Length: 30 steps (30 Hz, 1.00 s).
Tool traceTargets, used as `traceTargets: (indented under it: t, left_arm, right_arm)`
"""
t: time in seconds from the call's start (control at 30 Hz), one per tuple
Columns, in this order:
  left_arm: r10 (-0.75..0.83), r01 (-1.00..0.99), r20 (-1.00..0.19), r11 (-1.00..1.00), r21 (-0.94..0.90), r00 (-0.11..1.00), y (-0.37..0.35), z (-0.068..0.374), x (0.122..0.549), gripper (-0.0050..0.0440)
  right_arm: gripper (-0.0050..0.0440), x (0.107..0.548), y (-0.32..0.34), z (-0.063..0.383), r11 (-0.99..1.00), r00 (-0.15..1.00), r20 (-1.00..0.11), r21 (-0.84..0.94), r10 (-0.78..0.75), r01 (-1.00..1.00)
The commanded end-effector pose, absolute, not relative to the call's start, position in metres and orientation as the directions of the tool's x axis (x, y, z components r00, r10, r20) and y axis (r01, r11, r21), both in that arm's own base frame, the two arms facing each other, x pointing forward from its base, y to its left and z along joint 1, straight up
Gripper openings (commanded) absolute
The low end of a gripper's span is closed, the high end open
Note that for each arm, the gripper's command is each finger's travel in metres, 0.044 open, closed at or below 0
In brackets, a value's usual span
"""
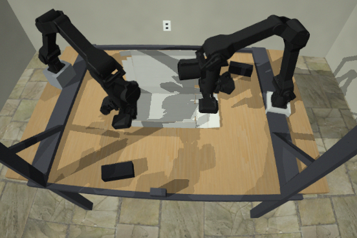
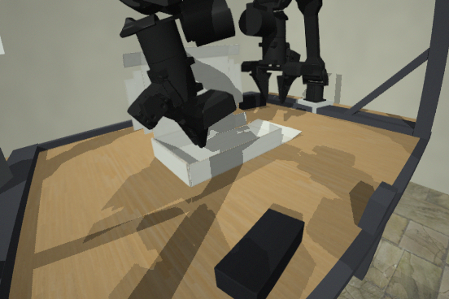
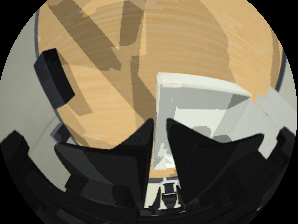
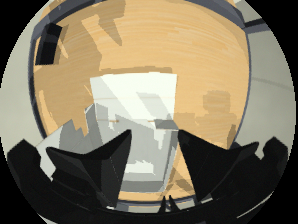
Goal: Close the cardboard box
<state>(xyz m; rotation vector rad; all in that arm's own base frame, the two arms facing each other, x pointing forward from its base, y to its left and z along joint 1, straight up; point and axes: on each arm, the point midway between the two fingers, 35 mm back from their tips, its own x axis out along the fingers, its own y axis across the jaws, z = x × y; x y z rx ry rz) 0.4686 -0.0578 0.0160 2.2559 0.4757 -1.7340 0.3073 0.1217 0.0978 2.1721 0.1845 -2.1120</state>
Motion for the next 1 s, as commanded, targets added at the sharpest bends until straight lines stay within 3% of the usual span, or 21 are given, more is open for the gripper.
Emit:
traceTargets:
  t: [0.0,0.97]
  left_arm:
    - [0.098,0.401,-0.957,-0.916,0.021,0.273,-0.059,0.032,0.475,0.0064]
    - [0.098,0.401,-0.957,-0.916,0.021,0.273,-0.059,0.032,0.475,0.0064]
  right_arm:
    - [0.0251,0.306,0.121,0.058,-0.986,0.027,-1.0,-0.006,0.011,0.166]
    - [0.0251,0.303,0.12,0.016,-0.986,0.026,-1.0,-0.006,0.01,0.166]
